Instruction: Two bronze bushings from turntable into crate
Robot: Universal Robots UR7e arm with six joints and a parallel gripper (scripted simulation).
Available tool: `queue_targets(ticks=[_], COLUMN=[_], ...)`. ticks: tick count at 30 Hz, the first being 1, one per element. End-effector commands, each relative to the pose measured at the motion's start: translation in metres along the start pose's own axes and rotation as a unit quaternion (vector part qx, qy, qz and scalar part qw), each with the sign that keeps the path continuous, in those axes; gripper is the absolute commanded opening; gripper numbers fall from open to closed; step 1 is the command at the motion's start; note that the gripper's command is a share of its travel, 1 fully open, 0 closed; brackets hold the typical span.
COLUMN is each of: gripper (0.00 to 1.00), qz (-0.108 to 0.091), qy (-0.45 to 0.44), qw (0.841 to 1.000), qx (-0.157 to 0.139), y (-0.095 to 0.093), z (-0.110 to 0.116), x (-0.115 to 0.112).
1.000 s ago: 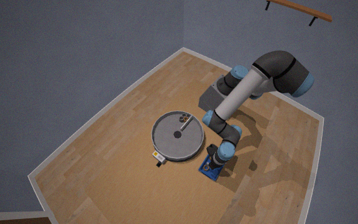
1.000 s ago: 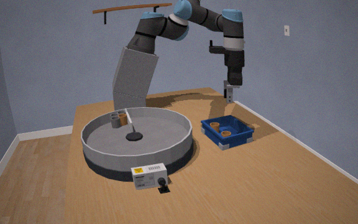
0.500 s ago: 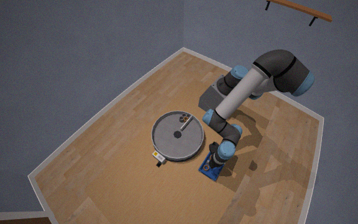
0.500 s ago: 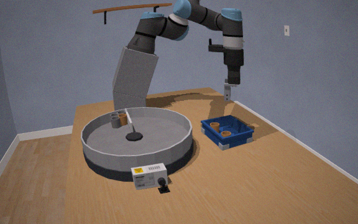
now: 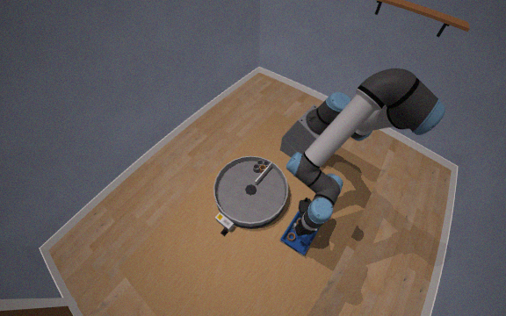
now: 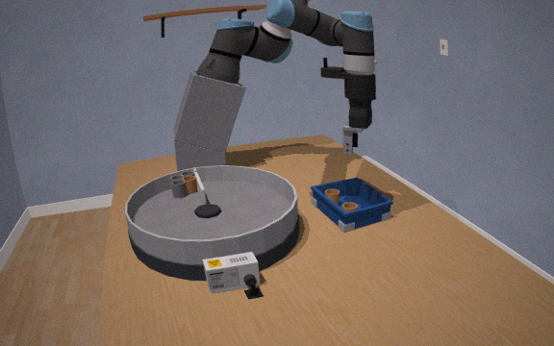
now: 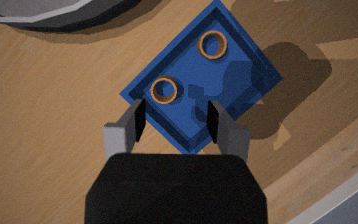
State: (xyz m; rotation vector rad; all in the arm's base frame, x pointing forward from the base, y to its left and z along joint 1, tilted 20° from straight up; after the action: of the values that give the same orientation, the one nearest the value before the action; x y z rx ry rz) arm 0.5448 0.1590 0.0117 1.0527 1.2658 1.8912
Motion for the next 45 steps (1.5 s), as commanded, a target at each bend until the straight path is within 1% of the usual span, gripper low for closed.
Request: queue_targets(ticks=[1, 10, 12, 15, 27, 29, 32, 44, 45], gripper=[1.00, 1.00, 1.00, 1.00, 1.00, 1.00, 1.00, 1.00, 1.00], qz=[-0.002, -0.002, -0.002, -0.002, -0.002, -0.002, -0.002, -0.002, -0.002], qy=[-0.044, -0.044, -0.092, -0.164, -0.164, -0.211, -0.282, -0.282, -0.304], qw=[0.999, 0.999, 0.996, 0.986, 0.986, 0.978, 0.960, 0.960, 0.953], qx=[-0.001, -0.001, -0.001, -0.001, -0.001, -0.001, -0.001, -0.001, -0.001], y=[0.002, 0.002, 0.004, 0.006, 0.006, 0.008, 0.011, 0.011, 0.012], z=[-0.002, -0.002, -0.004, -0.008, -0.008, -0.011, -0.014, -0.014, -0.016], x=[0.002, 0.002, 0.004, 0.008, 0.008, 0.010, 0.014, 0.014, 0.015])
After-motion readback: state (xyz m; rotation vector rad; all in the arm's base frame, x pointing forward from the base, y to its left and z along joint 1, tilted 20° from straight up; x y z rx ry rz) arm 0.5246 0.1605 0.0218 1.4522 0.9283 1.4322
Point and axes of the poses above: the point where the finger pads meet when closed, its own y axis back along the fingers, its own x axis across the jaws, z = x × y, the point moved 4 cm from there along y, back along the fingers, and after that the axes turned 11 degrees about -y, right-handed, at the moved point
